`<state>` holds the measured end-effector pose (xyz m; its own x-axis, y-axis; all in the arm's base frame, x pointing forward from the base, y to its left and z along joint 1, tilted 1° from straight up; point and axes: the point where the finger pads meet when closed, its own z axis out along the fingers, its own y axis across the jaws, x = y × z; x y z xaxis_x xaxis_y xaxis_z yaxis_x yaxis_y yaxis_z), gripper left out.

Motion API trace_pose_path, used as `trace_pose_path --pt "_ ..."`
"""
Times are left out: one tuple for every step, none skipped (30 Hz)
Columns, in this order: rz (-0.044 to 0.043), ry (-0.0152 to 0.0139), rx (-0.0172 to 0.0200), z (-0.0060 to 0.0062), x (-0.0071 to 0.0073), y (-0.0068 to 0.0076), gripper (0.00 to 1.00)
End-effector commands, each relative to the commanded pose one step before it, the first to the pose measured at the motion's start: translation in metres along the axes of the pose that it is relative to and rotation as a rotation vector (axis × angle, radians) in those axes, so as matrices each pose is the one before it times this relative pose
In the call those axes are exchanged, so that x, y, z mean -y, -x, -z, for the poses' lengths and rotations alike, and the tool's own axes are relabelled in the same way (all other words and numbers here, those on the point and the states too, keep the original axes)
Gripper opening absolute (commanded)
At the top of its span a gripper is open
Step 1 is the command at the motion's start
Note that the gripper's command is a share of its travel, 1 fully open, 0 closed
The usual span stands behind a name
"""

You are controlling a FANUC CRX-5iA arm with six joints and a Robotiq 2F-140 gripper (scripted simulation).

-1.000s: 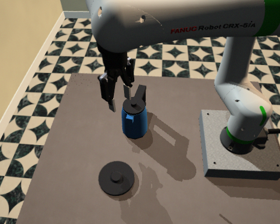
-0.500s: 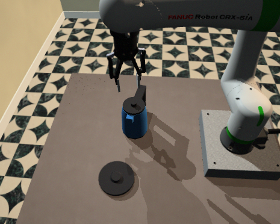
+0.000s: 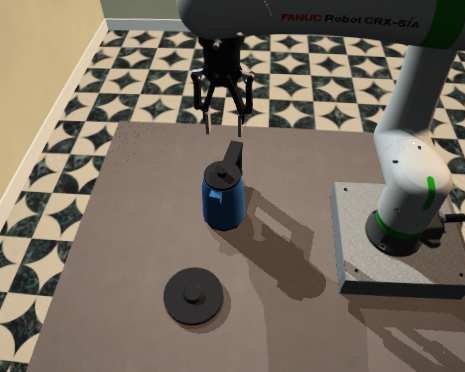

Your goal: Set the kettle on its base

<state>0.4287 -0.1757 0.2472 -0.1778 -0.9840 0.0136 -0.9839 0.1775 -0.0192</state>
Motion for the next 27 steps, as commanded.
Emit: trace_pose_path --pt "-0.06868 -0.00125 -0.00137 -0.00042 -0.00372 -0.00952 0.47" --pt "0.0 0.0 0.0 0.0 0.0 0.0 0.47" --pt "0.0 0.0 0.0 0.0 0.0 0.0 0.47" --pt "-0.0121 -0.00003 -0.00003 -0.00012 -0.00063 -0.00171 0.47" --pt "-0.01089 -0.00003 -0.00003 -0.0001 -0.00055 -0.00155 0.47" --pt "-0.00972 -0.00002 -0.00003 -0.00009 -0.00048 -0.00138 0.47" --pt "-0.0086 -0.00002 -0.00002 -0.00008 -0.00042 -0.00122 0.47" --pt "-0.00751 -0.00002 -0.00002 -0.00007 -0.00036 -0.00107 0.47" --pt "-0.00648 -0.00002 -0.00002 -0.00006 -0.00031 -0.00093 0.47" --pt "-0.00551 -0.00001 -0.00001 -0.00005 -0.00026 -0.00079 0.47" --pt "-0.0046 -0.00001 -0.00001 -0.00004 -0.00021 -0.00066 0.47" --pt "-0.00375 -0.00001 -0.00001 -0.00004 -0.00017 -0.00054 0.47" --pt "-0.00298 -0.00001 -0.00001 -0.00003 -0.00013 -0.00043 0.47" --pt "-0.00228 -0.00001 -0.00001 -0.00002 -0.0001 -0.00033 0.47" --pt "-0.00166 0.0 0.0 -0.00002 -0.00007 -0.00024 0.47" --pt "-0.00113 0.0 0.0 -0.00001 -0.00005 -0.00016 0.47" --pt "-0.0007 0.0 0.0 -0.00001 -0.00003 -0.0001 0.47" --pt "-0.00037 0.0 0.0 0.0 -0.00002 -0.00005 0.47" --pt "0.0 0.0 0.0 0.0 0.0 0.0 0.47" --pt "0.0 0.0 0.0 0.0 0.0 0.0 0.47" --pt "-0.00014 0.0 0.0 0.0 -0.00001 -0.00002 0.47" --pt "-0.00002 0.0 0.0 0.0 0.0 0.0 0.47" --pt "0.0 0.0 0.0 0.0 0.0 0.0 0.47" --pt "0.0 0.0 0.0 0.0 0.0 0.0 0.47" --pt "0.0 0.0 0.0 0.0 0.0 0.0 0.47" --pt "0.0 0.0 0.0 0.0 0.0 0.0 0.47" --pt "0.0 0.0 0.0 0.0 0.0 0.0 0.47"
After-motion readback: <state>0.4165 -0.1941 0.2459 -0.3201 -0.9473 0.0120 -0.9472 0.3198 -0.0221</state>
